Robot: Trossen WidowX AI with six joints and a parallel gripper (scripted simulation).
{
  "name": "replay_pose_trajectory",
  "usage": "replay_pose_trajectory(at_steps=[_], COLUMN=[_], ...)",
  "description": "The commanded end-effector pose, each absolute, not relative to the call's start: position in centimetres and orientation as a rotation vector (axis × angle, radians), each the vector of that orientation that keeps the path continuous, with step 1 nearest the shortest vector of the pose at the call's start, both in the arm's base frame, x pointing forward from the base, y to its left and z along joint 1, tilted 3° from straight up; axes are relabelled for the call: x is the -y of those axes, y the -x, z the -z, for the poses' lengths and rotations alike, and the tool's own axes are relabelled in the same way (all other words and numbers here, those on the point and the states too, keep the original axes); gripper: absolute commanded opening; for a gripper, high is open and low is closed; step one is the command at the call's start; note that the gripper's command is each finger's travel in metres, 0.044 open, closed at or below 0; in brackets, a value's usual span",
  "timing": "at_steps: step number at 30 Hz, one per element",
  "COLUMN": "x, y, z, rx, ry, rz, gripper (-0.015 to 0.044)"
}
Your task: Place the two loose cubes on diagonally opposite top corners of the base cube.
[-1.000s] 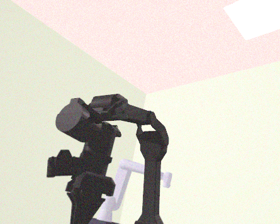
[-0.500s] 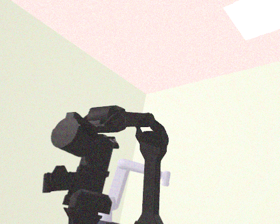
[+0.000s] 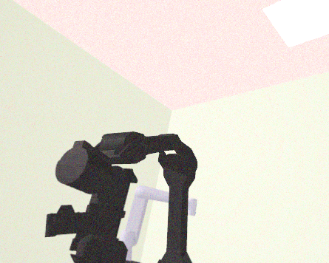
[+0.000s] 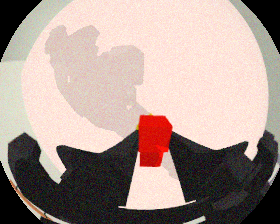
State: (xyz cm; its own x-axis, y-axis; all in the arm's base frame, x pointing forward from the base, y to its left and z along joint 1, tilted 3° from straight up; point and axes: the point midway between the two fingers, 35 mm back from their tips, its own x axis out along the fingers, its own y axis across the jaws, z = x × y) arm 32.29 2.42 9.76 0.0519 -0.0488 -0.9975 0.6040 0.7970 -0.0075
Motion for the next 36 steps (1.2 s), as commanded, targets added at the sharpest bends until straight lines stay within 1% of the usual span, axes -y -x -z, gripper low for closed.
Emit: replay_pose_trajectory(at_steps=[1, 36], x=[-2.31, -2.29], y=[-32.09, -32.11], z=[-8.63, -8.16], rx=[-1.457, -1.457], ry=[-0.471, -0.470], rz=[0.531, 0.530], gripper=[0.0105, 0.0105])
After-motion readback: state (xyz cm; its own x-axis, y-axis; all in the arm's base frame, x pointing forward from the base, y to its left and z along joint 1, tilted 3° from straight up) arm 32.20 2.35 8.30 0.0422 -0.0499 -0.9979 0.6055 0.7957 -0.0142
